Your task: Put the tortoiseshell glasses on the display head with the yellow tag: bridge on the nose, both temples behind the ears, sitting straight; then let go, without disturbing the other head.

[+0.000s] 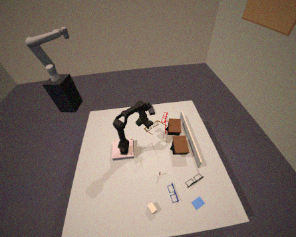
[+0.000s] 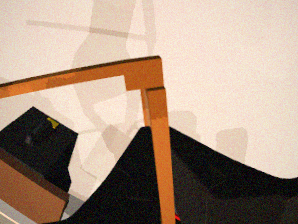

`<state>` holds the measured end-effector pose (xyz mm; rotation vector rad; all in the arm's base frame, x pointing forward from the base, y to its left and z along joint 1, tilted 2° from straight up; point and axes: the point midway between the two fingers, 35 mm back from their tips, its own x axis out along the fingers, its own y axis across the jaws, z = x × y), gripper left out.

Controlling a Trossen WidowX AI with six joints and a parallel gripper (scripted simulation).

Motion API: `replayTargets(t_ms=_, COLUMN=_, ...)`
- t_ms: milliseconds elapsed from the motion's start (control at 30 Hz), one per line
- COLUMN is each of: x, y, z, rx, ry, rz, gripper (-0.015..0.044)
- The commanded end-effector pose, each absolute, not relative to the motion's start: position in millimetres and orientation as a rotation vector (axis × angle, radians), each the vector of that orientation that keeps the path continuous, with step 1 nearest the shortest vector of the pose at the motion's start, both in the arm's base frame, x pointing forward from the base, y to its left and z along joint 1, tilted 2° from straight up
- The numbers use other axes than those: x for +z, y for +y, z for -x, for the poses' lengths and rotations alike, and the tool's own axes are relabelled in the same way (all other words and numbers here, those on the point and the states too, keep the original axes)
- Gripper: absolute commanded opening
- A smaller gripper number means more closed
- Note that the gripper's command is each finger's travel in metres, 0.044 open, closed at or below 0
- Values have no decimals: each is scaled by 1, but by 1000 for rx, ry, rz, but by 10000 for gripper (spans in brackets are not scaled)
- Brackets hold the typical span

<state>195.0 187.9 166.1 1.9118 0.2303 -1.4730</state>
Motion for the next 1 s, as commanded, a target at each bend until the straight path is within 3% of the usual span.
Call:
replayTargets(t_ms=0, x=172, y=194, z=-181, rx=-1379, ry=298, rz=-1858, gripper=0)
replayTargets(t_ms=967, x=190, y=226, z=-107, rx=-916, ry=577, rz=-1557, gripper=0)
